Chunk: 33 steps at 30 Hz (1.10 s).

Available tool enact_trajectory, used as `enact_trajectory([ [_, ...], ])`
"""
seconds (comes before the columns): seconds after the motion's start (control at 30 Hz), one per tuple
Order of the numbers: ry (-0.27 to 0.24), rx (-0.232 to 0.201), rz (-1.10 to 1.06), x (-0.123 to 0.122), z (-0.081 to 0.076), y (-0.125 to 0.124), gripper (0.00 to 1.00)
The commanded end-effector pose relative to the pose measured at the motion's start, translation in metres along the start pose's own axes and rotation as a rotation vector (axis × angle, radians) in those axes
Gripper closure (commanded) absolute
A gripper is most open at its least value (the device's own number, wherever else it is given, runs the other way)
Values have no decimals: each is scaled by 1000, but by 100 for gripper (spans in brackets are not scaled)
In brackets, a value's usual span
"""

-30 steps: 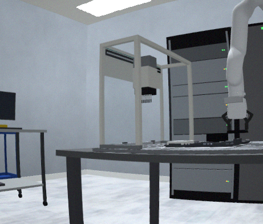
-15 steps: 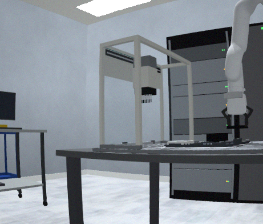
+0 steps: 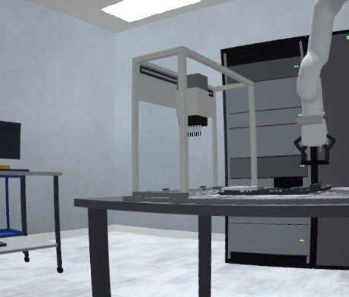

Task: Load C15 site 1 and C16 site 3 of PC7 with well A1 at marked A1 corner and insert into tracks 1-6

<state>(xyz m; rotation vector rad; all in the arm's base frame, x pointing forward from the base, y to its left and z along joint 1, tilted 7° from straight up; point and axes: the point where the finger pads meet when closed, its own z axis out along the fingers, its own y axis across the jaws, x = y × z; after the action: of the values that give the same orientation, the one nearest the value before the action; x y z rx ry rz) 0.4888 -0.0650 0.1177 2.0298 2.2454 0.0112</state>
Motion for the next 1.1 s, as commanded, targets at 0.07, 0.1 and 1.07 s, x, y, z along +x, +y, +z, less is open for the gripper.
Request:
enact_trajectory([
  [0.07, 0, -1, 0, 0, -11, 1, 100],
  [0.1, 0, -1, 0, 0, -12, 1, 100],
  [1.07, 0, -1, 2, 35, -28, 4, 100],
])
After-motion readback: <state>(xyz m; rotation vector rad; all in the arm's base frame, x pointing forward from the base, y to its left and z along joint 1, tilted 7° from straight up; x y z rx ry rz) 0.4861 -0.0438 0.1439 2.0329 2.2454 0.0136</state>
